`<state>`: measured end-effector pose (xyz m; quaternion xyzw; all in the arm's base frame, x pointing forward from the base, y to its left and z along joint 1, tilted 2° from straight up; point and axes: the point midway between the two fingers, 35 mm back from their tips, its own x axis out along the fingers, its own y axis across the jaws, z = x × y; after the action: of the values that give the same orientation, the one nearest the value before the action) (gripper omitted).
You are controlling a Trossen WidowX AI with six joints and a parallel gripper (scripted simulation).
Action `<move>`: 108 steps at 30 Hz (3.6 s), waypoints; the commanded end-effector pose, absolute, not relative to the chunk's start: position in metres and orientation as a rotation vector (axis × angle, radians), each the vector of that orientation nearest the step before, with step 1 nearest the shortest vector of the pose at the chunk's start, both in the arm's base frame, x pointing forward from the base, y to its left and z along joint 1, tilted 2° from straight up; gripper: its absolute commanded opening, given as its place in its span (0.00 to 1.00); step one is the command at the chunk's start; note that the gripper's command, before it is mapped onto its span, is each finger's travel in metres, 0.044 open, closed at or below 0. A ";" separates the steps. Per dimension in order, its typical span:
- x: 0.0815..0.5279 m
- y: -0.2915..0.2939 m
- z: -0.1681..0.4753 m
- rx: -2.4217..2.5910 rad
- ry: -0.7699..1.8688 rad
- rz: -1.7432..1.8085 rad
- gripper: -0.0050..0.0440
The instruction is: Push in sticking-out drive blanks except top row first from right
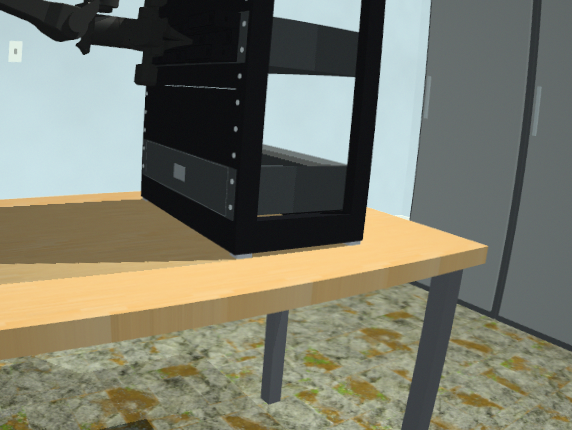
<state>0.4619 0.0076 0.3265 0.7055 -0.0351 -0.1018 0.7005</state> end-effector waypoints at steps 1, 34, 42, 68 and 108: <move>0.464 0.008 0.350 1.584 -0.119 -0.175 0.10; 0.439 0.013 0.352 1.584 -0.119 -0.175 0.10; 0.405 0.019 0.354 1.584 -0.119 -0.175 0.10; 0.376 -0.010 0.339 1.584 -0.119 -0.175 0.10; 0.384 -0.090 0.300 1.584 -0.119 -0.175 0.10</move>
<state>0.3748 -0.0881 0.2876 0.7131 -0.0432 -0.0880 0.6942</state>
